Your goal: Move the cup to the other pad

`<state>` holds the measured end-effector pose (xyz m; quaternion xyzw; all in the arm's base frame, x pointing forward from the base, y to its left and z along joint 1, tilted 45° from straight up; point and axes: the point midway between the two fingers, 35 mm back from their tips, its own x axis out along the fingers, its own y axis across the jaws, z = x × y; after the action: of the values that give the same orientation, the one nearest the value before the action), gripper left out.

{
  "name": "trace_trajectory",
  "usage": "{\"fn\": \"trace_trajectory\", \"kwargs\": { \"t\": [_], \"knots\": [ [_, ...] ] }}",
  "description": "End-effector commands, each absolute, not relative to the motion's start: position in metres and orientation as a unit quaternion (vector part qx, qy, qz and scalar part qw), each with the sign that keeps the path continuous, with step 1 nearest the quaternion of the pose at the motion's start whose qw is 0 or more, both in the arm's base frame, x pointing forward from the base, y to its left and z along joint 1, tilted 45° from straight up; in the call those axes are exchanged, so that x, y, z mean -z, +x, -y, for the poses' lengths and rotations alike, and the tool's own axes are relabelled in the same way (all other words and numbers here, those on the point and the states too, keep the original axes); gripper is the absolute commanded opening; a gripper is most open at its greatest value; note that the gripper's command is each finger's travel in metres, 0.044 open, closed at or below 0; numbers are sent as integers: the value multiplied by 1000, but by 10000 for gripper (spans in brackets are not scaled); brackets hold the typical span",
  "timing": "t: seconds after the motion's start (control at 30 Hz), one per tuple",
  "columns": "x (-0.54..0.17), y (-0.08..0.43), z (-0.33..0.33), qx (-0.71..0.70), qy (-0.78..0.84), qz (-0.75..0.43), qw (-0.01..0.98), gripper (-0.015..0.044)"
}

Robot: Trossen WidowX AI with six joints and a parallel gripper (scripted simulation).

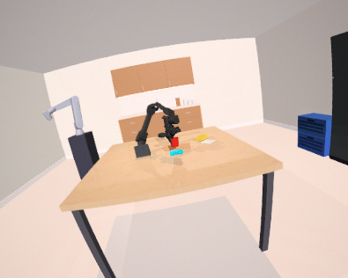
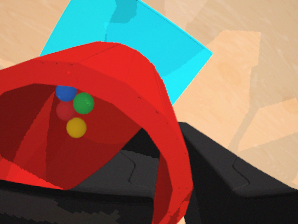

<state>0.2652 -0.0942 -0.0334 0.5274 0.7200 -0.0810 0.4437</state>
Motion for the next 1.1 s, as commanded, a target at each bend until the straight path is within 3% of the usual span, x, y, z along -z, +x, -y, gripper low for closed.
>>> {"fn": "trace_trajectory", "kwargs": {
  "t": [0.0, 1.07],
  "knots": [
    [38, 265, 89, 82, 529, -720, 441, 0],
    [66, 262, 63, 80, 528, -720, 443, 0]
  ]
}}
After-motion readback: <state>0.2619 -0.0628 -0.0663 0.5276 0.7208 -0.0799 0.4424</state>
